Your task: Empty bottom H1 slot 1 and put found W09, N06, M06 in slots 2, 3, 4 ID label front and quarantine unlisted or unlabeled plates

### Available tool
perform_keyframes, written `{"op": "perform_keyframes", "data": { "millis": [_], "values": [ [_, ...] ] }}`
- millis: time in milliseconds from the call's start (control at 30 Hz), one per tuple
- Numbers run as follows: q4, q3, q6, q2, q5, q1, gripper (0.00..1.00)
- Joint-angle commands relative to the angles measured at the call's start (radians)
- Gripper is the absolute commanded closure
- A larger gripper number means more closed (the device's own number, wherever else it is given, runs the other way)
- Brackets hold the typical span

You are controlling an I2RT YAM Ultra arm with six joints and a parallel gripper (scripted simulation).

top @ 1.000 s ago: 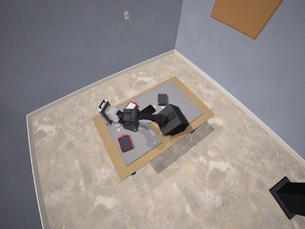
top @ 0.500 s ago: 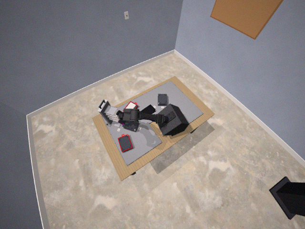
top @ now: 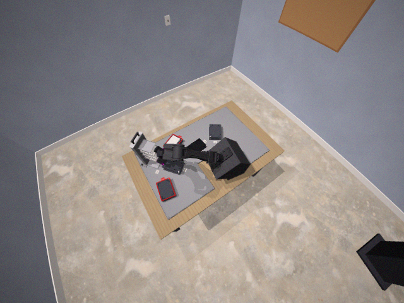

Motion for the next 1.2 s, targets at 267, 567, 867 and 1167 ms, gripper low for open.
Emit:
{"op": "perform_keyframes", "data": {
  "millis": [267,567,867,1167],
  "values": [
    [0.042,-0.073,0.001,-0.053,0.017,0.004,0.15],
    [0.068,-0.113,0.004,-0.067,0.023,0.014,0.15],
    [0.101,-0.163,0.006,-0.084,0.032,0.022,0.15],
    [0.128,-0.201,0.008,-0.096,0.040,0.031,0.15]
  ]
}}
